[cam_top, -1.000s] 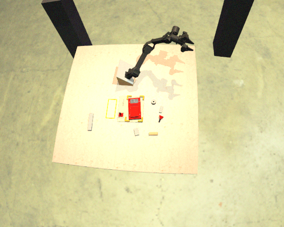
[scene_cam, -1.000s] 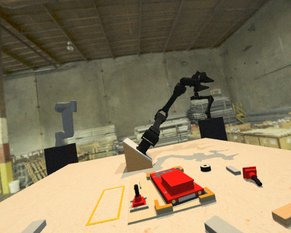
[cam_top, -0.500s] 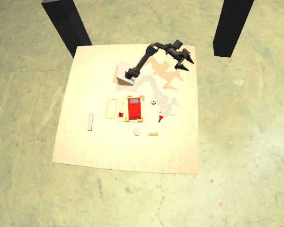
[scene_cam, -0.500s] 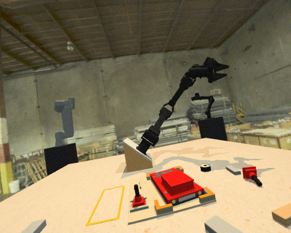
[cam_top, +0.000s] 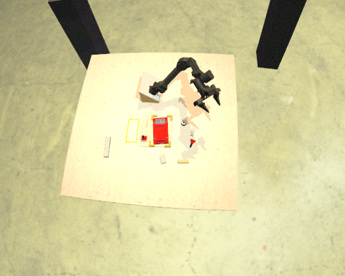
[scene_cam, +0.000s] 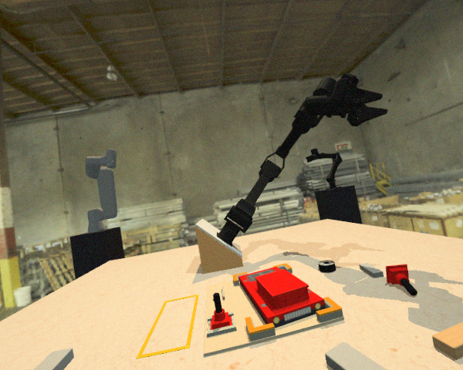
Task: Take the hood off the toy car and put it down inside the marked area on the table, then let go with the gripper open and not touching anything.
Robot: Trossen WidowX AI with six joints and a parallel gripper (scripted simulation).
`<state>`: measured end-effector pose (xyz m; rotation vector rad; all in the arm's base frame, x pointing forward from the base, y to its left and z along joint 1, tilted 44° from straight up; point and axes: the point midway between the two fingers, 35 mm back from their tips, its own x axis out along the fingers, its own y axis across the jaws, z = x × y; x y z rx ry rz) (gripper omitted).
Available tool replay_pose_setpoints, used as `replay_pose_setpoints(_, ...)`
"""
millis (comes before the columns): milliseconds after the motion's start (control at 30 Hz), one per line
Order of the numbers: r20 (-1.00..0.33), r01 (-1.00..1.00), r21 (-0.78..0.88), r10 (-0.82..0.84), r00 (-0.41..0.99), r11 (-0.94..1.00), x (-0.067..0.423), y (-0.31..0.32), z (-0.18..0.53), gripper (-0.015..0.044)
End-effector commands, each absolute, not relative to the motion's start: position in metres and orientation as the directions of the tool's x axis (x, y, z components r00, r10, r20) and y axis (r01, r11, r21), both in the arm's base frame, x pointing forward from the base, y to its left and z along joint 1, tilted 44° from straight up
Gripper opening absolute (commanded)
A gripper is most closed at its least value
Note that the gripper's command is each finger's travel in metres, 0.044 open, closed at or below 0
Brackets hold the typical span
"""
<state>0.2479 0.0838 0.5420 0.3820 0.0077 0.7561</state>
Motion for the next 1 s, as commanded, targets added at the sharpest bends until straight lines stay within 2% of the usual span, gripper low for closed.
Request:
replay_pose_setpoints(0, 0.009, -0.586, 0.375, 0.629, 0.777, 0.718, 0.294, 0.071, 0.499, 0.044)
replay_pose_setpoints(233, -0.22, -0.48, 0.439, 0.609, 0.762, 0.76, 0.345, 0.056, 0.419, 0.044)
replay_pose_setpoints(467, -0.457, -0.377, 0.49, 0.599, 0.657, 0.786, 0.374, 0.04, 0.323, 0.044)
replay_pose_setpoints(733, -0.679, -0.264, 0.569, 0.626, 0.384, 0.779, 0.368, 0.024, 0.203, 0.044)
replay_pose_setpoints(967, -0.72, -0.162, 0.675, 0.691, 0.062, 0.719, 0.331, 0.02, 0.12, 0.044)
